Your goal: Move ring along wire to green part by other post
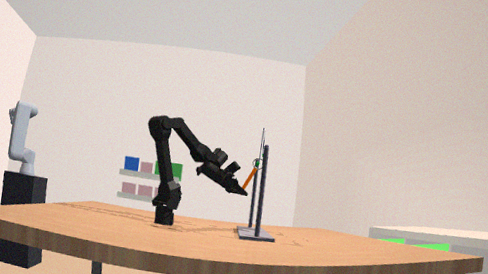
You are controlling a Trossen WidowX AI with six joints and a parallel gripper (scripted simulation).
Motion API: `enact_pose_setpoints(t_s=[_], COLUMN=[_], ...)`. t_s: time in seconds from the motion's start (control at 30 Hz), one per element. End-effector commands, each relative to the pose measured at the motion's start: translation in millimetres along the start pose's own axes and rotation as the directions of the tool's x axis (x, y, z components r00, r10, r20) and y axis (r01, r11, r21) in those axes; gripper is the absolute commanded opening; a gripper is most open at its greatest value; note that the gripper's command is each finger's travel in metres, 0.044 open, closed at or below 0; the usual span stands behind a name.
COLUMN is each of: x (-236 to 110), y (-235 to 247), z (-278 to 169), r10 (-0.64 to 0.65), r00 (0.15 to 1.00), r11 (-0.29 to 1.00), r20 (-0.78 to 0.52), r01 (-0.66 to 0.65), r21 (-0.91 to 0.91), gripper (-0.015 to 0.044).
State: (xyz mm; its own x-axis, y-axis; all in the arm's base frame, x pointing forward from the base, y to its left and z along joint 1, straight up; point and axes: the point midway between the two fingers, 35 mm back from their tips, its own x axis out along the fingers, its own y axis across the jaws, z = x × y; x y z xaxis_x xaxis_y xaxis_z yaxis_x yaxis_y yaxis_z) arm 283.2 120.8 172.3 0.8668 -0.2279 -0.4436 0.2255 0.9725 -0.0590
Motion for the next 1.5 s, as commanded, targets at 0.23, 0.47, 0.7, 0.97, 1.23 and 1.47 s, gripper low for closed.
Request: enact_pose_setpoints(t_s=[0.23, 0.47, 0.7, 0.97, 1.23, 1.47], x=[-2.6, -3.5, -4.5, -5.6, -6.6, -3.7], y=[13.5, 20.7, 27.7, 35.6, 43.1, 43.9], z=[3.8, 3.9, 4.1, 4.2, 4.4, -1.2], r10=[0.01, 0.01, 0.01, 0.009, 0.009, 0.009], r00=[1.0, 1.0, 1.0, 1.0, 1.0, 1.0], r11=[1.0, 0.999, 0.999, 0.999, 0.999, 0.999], r20=[0.005, 0.006, 0.007, 0.009, 0.01, 0.01], r01=[-0.01, -0.011, -0.01, -0.01, -0.009, -0.009], r21=[0.028, 0.03, 0.031, 0.032, 0.032, 0.032], gripper=[-0.015, -0.015, -0.015, -0.015, -0.015, -0.015])
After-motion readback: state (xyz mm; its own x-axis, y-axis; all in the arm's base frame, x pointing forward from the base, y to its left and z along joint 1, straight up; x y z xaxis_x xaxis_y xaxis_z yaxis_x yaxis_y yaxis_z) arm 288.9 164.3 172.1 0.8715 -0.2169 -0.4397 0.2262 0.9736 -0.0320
